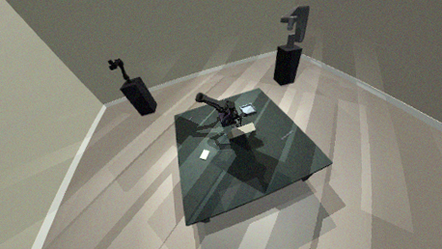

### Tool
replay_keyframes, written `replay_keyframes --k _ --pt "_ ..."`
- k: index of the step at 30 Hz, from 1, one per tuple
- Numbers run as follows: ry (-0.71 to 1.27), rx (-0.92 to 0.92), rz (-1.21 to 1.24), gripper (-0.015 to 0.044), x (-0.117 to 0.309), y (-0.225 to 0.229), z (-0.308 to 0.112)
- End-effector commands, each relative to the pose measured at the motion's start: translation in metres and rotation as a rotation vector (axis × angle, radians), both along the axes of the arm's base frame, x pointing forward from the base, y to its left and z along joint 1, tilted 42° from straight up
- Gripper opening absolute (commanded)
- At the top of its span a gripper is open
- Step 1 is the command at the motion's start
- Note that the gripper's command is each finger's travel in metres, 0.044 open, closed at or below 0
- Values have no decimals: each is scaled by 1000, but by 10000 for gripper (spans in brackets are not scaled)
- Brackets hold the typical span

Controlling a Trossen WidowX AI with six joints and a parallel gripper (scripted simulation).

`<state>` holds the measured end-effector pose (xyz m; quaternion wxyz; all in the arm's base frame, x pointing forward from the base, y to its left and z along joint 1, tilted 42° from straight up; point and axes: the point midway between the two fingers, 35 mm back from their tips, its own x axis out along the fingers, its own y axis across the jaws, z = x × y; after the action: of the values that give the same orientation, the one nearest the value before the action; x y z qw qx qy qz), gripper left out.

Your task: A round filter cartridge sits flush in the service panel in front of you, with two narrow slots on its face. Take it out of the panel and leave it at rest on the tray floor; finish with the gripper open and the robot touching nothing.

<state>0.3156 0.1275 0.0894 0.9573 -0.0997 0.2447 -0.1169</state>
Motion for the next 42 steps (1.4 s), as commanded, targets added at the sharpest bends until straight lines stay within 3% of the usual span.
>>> replay_keyframes --k 1,42 --pt "1 -1 3 100 2 0 -1" --pt "1 -1 3 100 13 -3 -8"
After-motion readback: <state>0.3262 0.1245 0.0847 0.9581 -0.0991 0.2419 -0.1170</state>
